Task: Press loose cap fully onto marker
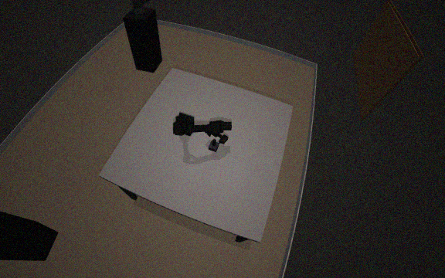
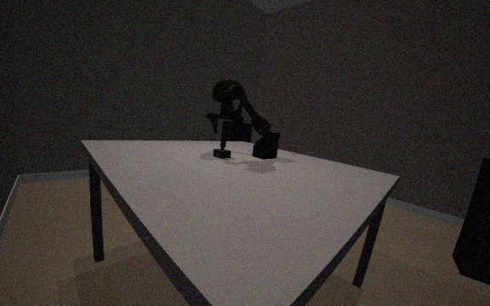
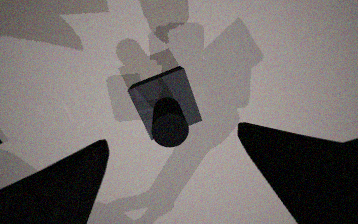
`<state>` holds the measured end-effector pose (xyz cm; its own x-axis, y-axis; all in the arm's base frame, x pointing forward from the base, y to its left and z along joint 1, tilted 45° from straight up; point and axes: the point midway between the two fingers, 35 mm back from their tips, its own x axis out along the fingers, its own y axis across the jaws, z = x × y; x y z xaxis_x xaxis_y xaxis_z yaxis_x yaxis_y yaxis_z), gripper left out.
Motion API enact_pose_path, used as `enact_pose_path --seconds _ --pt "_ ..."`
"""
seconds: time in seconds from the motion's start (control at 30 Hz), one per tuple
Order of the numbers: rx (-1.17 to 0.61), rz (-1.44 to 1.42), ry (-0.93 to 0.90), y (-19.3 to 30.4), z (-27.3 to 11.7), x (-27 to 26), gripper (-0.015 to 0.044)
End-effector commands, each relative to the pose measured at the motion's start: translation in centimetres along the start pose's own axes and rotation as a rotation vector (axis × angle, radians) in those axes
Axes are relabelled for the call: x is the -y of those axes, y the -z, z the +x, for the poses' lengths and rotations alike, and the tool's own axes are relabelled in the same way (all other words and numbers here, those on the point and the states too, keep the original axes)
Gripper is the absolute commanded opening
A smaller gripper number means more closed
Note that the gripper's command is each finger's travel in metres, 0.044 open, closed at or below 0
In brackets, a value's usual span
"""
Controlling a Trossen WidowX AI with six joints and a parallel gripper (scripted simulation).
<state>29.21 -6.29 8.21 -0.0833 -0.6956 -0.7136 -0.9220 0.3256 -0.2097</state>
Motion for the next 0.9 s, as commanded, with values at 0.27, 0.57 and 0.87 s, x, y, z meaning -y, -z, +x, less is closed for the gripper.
enact_pose_path --seconds 0.27,0.57,0.87 --pt "-0.001 0.45 -0.002 0.15 -2.16 -0.2 0.0282" --pt "-0.003 1.279 0.002 0.17 -1.57 -0.21 0.0046" --pt "-0.003 1.296 0.002 0.17 -1.55 -0.21 0.0"
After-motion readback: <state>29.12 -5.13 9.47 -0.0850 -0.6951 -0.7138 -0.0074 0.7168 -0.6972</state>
